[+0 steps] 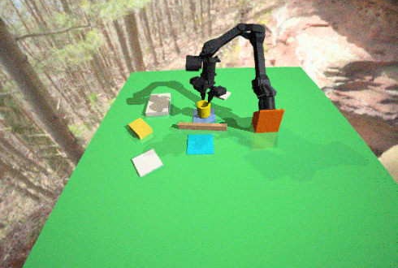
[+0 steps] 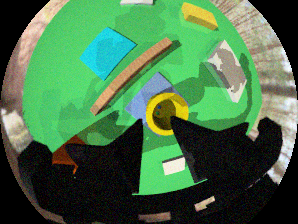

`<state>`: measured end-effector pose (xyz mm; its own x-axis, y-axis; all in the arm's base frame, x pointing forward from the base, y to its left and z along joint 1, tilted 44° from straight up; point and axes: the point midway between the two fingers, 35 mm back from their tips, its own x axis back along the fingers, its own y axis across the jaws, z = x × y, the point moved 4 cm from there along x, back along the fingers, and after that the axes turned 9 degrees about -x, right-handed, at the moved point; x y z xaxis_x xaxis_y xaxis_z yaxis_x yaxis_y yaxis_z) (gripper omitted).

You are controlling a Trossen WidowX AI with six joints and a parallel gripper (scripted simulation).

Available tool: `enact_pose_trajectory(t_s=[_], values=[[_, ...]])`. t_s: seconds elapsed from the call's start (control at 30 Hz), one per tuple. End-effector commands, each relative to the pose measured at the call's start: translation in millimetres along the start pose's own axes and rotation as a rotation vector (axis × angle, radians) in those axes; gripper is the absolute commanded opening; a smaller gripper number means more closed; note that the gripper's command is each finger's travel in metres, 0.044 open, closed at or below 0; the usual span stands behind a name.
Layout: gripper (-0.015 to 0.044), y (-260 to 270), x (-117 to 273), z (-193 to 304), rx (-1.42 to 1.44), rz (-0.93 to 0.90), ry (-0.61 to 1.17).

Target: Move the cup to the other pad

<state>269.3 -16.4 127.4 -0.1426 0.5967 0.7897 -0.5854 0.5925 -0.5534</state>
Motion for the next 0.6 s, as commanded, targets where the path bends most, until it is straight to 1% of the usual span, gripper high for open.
enact_pose_trajectory(t_s=[0.0, 0.3, 0.57], values=[[0.0167, 5.5, -2.5, 0.8, 0.24, 0.009, 0.159], [0.0167, 6.4, -4.1, 1.3, 0.24, 0.009, 0.159], [0.0167, 5.8, -16.5, 2.0, 0.24, 0.008, 0.158]])
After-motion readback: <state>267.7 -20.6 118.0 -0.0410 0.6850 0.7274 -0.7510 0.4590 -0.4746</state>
